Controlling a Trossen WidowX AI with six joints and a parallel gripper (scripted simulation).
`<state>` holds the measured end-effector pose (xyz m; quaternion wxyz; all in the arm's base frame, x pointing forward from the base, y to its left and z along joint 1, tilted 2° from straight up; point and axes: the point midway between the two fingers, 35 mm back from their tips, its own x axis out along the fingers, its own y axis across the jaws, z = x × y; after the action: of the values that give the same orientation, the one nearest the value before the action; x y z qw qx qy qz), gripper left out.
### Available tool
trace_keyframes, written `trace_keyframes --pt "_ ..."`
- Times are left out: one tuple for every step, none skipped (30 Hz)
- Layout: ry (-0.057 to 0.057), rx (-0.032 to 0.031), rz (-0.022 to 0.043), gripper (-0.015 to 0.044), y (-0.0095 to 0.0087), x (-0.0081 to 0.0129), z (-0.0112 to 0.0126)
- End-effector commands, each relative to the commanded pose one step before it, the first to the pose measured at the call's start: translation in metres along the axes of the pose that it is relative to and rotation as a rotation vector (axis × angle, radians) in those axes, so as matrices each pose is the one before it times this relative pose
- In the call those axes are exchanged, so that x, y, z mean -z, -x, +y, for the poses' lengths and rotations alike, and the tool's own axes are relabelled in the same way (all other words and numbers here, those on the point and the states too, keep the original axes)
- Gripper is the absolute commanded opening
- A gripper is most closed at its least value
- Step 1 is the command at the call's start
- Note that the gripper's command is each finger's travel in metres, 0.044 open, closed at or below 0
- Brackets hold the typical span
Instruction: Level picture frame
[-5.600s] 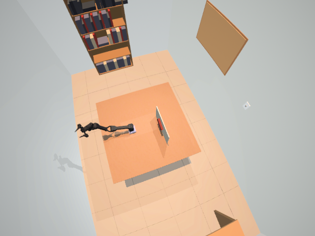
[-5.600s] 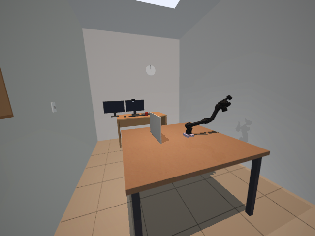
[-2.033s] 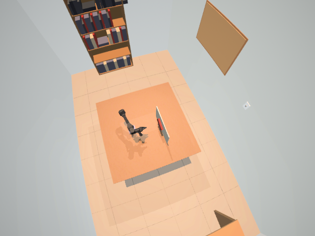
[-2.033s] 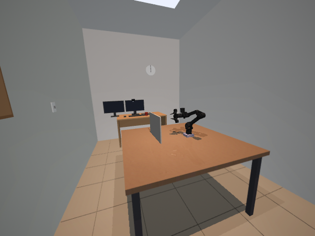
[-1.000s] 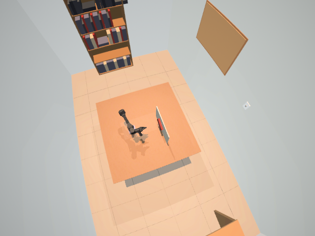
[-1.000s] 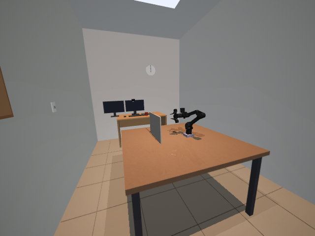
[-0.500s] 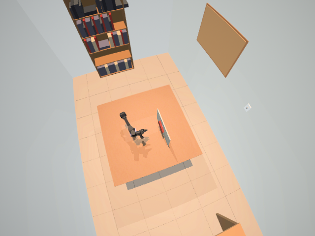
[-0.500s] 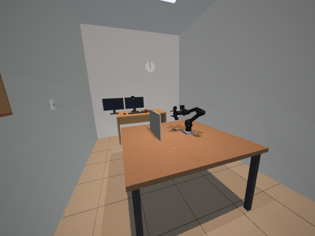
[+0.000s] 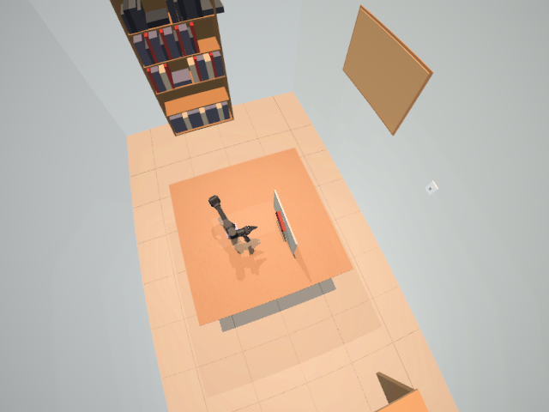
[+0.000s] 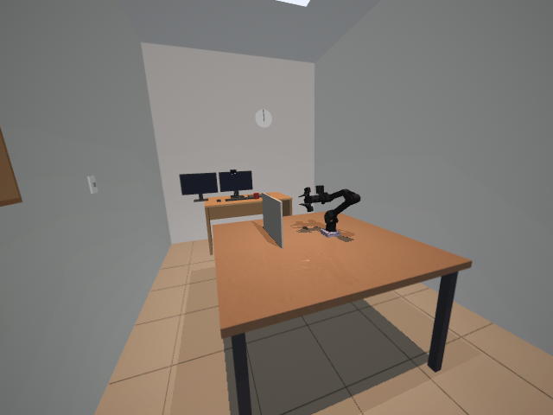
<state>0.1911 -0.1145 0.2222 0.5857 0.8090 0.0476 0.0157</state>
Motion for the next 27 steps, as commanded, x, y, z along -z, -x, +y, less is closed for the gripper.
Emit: trace_keyframes --pt "-0.0014 0.00094 0.00297 0.026 0.00007 0.00035 -0.00043" --pt "0.0 0.0 0.0 0.026 0.0 0.0 0.0" --pt "0.0 0.0 0.0 0.026 0.0 0.0 0.0" --pt "0.0 0.0 0.0 0.026 0.0 0.0 0.0" --pt "0.0 0.0 0.0 0.026 0.0 0.0 0.0" --pt "0.0 0.0 0.0 0.026 0.0 0.0 0.0" --pt "0.0015 -0.00025 -0.0031 0.026 -0.00132 -0.00116 0.00002" --pt "0.0004 0.00187 -0.00033 0.026 -0.00383 -0.00229 -0.00128" --pt "0.0007 0.00256 -0.00042 0.026 -0.00657 -0.00344 -0.00227" --pt "0.0008 0.0022 -0.0003 0.026 -0.00837 -0.00359 -0.00301" --pt "0.0006 0.00117 -0.00004 0.026 -0.00861 -0.00286 -0.00325" --pt "0.0004 0.00016 0.00024 0.026 -0.00876 -0.00209 -0.00349" --pt "0.0002 -0.00082 0.00052 0.026 -0.00883 -0.00132 -0.00372" --pt "-0.0002 -0.00177 0.00082 0.026 -0.00883 -0.00055 -0.00396" --pt "-0.0006 -0.00268 0.00112 0.026 -0.00874 0.00022 -0.00418" --pt "-0.0011 -0.00354 0.00143 0.026 -0.00857 0.00097 -0.00439" --pt "-0.0013 -0.00348 0.00139 0.026 -0.00678 0.00132 -0.00372" --pt "-0.0009 -0.00233 0.00093 0.026 -0.00398 0.00102 -0.0023" --pt "-0.0003 -0.00082 0.00033 0.026 -0.00131 0.00038 -0.00078" --pt "0.0 0.0 0.0 0.026 0.0 0.0 0.0" --pt "0.0 0.0 0.0 0.026 0.0 0.0 0.0" --pt "0.0 0.0 0.0 0.026 0.0 0.0 0.0" --pt "0.0 0.0 0.0 0.026 0.0 0.0 0.0" --pt "0.0 0.0 0.0 0.026 0.0 0.0 0.0" --pt "0.0 0.0 0.0 0.026 0.0 0.0 0.0" --pt "0.0 0.0 0.0 0.026 0.0 0.0 0.0" --pt "0.0001 0.00008 -0.00003 0.026 0.00063 -0.00061 0.00018"
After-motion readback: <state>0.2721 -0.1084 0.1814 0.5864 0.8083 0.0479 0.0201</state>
